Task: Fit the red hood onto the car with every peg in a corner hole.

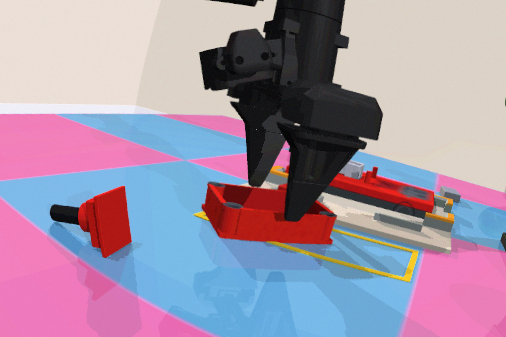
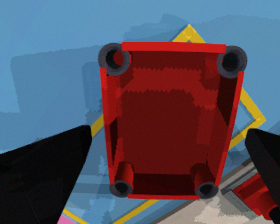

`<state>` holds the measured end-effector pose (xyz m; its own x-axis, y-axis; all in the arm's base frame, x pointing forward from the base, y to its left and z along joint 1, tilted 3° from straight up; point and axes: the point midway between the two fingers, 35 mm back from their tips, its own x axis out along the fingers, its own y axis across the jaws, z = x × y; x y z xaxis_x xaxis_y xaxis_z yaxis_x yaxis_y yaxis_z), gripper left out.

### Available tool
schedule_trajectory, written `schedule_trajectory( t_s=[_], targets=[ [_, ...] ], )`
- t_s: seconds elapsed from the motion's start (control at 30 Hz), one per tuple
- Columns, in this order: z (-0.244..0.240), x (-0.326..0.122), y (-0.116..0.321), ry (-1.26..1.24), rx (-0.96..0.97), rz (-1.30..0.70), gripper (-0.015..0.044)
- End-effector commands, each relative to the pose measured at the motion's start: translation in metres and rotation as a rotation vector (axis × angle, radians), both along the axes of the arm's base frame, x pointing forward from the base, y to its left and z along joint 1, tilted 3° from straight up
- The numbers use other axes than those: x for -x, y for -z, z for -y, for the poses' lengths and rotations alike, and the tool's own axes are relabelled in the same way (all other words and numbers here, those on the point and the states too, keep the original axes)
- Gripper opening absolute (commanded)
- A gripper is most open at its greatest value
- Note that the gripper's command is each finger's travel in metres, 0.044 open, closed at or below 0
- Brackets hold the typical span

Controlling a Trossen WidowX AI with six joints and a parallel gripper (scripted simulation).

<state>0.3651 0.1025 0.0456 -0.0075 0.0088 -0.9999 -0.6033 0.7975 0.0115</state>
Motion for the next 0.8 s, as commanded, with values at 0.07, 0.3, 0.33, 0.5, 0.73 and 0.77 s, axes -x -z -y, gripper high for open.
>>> schedule_trajectory(
  t_s=[0.07, 0.3, 0.33, 0.5, 0.73, 0.77],
  targets=[
    [-0.0005, 0.0002, 0.0036, 0.001, -0.003, -0.001, 0.044],
    [-0.0005, 0.0004, 0.007, 0.001, -0.003, -0.001, 0.044],
    [-0.0005, 0.0004, 0.0075, 0.001, -0.003, -0.001, 0.044],
    [0.0, 0.0001, 0.0059, 0.0, 0.0, 0.0, 0.0335],
    [0.0, 0.0001, 0.0059, 0.0, 0.0, 0.0, 0.0288],
    [0.0, 0.0001, 0.0059, 0.0, 0.0, 0.0, 0.0282]
  ],
)
